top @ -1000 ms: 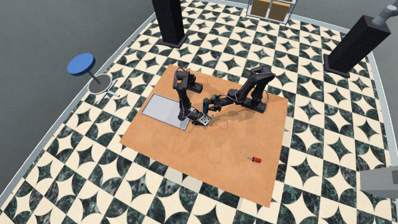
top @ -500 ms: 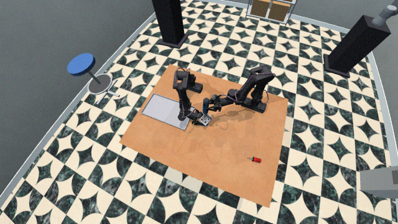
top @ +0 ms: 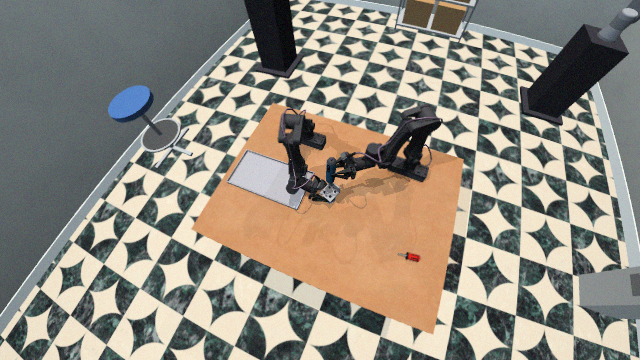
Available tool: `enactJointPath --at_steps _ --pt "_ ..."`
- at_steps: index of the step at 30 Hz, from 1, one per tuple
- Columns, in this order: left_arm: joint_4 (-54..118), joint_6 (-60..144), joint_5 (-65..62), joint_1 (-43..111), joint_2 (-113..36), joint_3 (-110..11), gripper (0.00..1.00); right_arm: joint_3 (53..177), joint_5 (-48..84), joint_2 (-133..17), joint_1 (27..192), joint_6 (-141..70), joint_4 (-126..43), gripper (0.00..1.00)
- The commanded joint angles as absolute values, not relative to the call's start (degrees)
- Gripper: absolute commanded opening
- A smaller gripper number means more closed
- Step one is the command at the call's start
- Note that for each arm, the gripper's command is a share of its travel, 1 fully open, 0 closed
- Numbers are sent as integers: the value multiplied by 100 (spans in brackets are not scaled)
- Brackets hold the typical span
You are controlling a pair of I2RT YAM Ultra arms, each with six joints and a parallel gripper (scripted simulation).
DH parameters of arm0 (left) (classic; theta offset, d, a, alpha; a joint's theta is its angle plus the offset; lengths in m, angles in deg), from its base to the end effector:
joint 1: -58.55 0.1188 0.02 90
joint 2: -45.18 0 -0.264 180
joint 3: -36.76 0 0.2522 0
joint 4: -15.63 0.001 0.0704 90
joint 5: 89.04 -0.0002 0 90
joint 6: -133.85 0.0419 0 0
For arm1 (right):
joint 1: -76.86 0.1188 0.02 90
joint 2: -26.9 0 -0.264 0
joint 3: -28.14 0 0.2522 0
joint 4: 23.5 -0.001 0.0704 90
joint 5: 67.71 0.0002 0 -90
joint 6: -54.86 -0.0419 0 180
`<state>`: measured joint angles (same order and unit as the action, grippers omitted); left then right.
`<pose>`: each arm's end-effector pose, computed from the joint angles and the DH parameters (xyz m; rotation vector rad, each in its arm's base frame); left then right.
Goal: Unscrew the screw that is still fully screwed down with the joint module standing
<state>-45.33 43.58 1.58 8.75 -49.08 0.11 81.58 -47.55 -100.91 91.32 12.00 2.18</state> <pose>0.1862 -0.2181 0.1755 0.6421 1.4131 -0.6888 0.2859 0.1154 0.0206 -1.4141 1.3875 1.0803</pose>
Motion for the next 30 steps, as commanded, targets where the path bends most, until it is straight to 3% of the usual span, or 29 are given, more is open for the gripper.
enactJointPath --at_steps 1,30 --pt "-4857 4382 198 810 -4846 35 42 8209 -4798 -10032 9140 1196 207 59" --pt "-4898 4383 198 810 -4990 27 42 8209 -4798 -10032 9140 1196 207 59"
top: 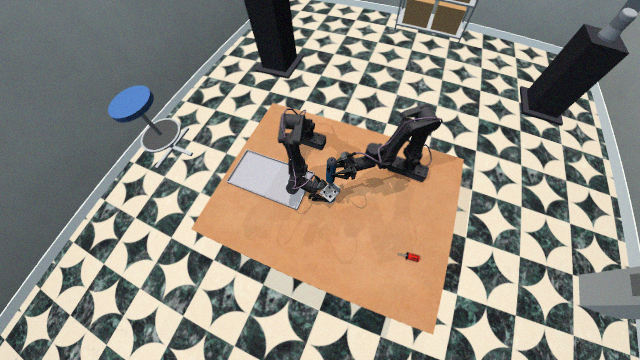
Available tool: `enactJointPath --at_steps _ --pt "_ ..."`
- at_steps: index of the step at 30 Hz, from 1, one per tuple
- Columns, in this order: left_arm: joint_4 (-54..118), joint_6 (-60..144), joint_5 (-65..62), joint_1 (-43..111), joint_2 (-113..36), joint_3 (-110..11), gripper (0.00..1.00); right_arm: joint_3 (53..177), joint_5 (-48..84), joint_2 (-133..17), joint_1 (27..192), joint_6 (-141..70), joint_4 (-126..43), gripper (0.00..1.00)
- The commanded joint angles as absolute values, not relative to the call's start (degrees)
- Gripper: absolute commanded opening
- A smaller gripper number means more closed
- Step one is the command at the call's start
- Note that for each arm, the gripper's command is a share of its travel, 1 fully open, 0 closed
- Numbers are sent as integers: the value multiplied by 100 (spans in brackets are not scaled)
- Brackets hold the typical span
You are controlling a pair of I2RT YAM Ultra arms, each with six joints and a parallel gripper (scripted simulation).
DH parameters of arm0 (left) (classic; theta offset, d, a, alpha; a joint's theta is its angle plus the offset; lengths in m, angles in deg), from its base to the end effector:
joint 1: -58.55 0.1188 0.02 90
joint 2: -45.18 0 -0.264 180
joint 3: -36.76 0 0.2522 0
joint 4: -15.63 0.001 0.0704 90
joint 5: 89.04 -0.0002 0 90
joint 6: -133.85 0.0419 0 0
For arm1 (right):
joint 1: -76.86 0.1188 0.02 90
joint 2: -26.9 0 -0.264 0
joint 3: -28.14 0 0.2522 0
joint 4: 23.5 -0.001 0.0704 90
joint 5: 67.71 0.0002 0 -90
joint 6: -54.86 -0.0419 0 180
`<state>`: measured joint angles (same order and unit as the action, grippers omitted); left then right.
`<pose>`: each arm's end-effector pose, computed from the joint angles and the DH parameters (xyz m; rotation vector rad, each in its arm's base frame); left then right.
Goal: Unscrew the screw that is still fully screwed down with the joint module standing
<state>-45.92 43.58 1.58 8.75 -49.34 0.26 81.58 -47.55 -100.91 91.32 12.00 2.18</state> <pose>0.1860 -0.2179 0.1748 0.6408 1.4102 -0.6896 0.2859 0.1154 0.0206 -1.4141 1.3875 1.0803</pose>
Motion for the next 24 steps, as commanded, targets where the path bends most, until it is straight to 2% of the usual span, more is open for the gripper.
enactJointPath --at_steps 1,24 --pt "-4905 4382 197 810 -4946 39 42 8209 -4798 -10032 9140 1196 207 59" --pt "-4940 4382 197 811 -4924 9 42 8209 -4798 -10032 9140 1196 207 59"
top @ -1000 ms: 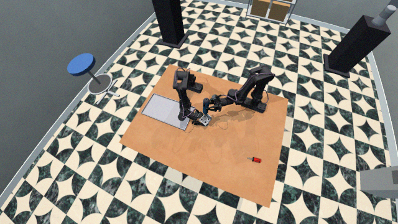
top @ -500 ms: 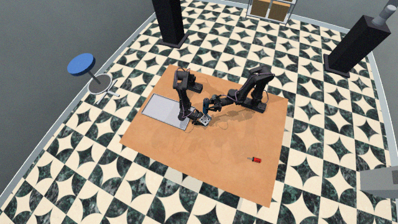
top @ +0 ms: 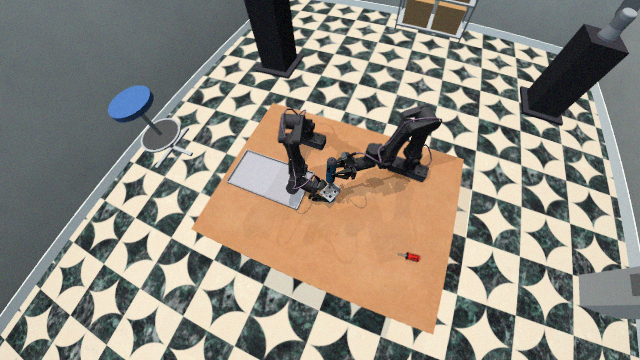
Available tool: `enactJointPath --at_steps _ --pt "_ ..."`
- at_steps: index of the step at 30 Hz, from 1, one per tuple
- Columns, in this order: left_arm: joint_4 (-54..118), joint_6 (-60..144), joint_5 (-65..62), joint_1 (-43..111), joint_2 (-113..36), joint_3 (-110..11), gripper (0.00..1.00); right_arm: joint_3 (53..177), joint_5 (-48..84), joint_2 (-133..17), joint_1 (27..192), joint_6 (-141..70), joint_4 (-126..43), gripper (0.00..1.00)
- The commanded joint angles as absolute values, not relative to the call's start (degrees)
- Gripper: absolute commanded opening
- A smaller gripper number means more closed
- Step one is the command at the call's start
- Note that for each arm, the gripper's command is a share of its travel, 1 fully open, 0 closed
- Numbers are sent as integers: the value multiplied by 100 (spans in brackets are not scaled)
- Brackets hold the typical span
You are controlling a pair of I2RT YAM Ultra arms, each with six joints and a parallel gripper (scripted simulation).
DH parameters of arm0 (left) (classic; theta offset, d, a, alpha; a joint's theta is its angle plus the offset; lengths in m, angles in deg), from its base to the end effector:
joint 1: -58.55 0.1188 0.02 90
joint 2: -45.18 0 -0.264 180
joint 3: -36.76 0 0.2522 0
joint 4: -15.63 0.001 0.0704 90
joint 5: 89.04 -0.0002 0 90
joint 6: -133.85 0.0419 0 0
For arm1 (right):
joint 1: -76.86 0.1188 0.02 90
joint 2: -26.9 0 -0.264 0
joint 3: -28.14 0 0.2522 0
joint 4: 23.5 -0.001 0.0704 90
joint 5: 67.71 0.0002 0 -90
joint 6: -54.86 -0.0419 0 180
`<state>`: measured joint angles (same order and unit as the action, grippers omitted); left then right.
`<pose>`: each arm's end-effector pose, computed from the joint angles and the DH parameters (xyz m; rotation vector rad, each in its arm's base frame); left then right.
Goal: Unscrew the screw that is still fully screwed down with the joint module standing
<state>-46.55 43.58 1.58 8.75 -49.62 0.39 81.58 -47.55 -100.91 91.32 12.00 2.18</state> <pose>0.1858 -0.2177 0.1741 0.6391 1.4067 -0.6905 0.2859 0.1154 0.0206 -1.4141 1.3875 1.0803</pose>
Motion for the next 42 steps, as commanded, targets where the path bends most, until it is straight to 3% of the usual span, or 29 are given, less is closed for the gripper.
enactJointPath --at_steps 1,42 --pt "-4940 4382 197 811 -4924 9 42 8209 -4798 -10032 9140 1196 207 59" --pt "-4947 4379 195 815 -4875 -98 42 8209 -4798 -10032 9140 1196 207 59"
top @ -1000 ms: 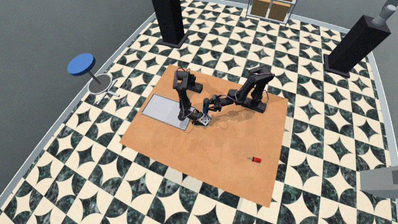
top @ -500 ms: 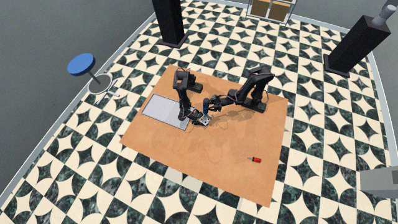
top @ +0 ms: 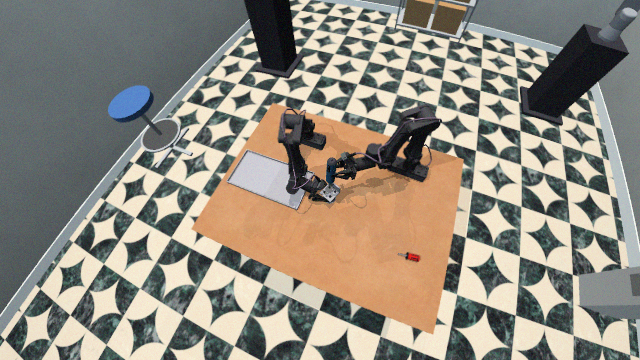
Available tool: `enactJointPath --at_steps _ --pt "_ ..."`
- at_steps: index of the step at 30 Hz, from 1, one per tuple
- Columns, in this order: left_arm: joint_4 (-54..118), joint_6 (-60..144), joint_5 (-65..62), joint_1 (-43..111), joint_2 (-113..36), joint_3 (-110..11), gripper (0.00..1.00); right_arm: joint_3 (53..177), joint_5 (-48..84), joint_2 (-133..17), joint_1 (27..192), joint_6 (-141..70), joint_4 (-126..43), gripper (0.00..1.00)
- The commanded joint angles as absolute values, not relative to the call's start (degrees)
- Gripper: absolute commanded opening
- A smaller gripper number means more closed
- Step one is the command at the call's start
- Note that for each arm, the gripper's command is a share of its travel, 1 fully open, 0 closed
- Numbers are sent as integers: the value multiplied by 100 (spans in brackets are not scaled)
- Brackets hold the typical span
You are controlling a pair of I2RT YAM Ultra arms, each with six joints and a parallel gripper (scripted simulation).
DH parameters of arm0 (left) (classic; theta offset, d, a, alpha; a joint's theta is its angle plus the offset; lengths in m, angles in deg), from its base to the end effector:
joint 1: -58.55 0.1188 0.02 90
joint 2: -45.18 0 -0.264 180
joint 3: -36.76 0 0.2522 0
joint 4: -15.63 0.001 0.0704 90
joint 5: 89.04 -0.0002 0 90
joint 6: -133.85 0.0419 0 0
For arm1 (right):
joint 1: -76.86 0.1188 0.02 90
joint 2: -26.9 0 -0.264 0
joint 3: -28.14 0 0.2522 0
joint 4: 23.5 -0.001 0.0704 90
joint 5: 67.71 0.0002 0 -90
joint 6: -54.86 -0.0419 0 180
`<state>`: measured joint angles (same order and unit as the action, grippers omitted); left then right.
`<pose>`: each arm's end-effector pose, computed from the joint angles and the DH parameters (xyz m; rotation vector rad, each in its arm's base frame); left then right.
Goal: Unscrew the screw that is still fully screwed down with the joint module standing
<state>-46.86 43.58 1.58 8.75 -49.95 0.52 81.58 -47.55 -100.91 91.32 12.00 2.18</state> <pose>0.1857 -0.2175 0.1727 0.6402 1.4091 -0.6899 0.2859 0.1154 0.0206 -1.4141 1.3875 1.0803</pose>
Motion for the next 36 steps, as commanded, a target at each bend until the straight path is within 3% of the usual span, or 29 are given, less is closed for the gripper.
enactJointPath --at_steps 1,11,36 --pt "-4899 4378 196 815 -4826 -113 42 8209 -4798 -10032 9140 1196 207 59" --pt "-4225 4371 206 813 -4710 -294 42 8209 -4798 -10032 9140 1196 207 59" --pt "-4423 4375 194 819 -4908 -295 42 8209 -4798 -10032 9140 1196 207 59"
